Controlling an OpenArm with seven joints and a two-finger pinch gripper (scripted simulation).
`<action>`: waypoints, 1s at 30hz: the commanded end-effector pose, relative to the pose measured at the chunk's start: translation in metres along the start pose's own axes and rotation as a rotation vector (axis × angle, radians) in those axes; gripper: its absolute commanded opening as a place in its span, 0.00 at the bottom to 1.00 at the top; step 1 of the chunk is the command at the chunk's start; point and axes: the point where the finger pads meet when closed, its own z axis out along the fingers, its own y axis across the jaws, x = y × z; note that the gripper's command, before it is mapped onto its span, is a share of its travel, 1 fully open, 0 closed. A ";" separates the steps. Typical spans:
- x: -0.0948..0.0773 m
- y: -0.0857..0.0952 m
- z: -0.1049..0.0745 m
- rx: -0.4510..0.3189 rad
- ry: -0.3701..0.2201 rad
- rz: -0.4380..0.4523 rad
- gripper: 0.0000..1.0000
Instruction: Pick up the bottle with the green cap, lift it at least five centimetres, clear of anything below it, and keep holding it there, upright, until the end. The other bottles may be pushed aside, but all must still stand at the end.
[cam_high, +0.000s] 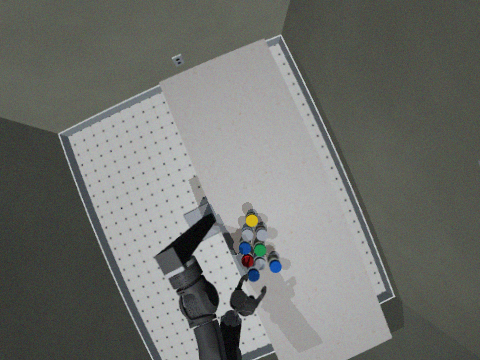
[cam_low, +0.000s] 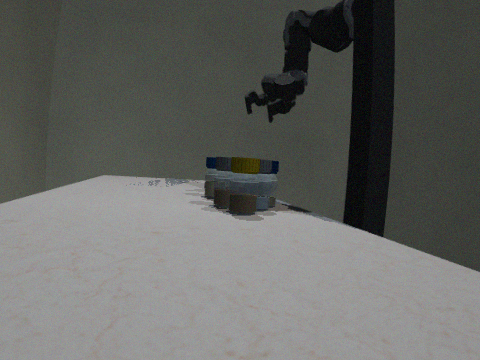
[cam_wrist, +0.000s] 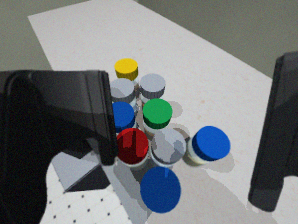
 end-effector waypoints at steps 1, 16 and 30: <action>0.000 0.000 0.000 -0.001 0.001 -0.001 0.45; 0.023 -0.024 0.017 0.192 0.153 -0.105 0.45; 0.041 -0.046 0.029 0.371 0.284 -0.236 0.45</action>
